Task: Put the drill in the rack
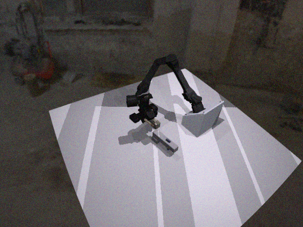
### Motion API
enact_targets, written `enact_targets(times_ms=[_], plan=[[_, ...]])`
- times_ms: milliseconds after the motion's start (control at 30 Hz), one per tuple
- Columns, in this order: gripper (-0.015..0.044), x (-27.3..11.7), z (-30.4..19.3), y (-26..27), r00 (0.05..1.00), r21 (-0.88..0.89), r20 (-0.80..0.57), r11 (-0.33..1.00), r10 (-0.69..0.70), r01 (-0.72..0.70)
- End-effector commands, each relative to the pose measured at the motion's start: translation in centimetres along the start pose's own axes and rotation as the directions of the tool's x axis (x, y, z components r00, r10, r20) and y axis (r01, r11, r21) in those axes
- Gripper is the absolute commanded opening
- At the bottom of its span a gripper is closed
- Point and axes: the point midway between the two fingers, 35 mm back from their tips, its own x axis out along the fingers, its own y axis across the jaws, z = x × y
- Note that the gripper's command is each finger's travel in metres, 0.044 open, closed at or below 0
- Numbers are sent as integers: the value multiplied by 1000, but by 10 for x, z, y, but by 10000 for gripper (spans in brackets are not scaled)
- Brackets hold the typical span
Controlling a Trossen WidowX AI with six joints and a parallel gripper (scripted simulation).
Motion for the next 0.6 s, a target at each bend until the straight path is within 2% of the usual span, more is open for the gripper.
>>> enact_targets(times_ms=[0,567], plan=[[0,-3,-2,-1,1000,8,-4,1000,-2,2],[0,-7,-2,-2,1000,8,-4,1000,-2,2]])
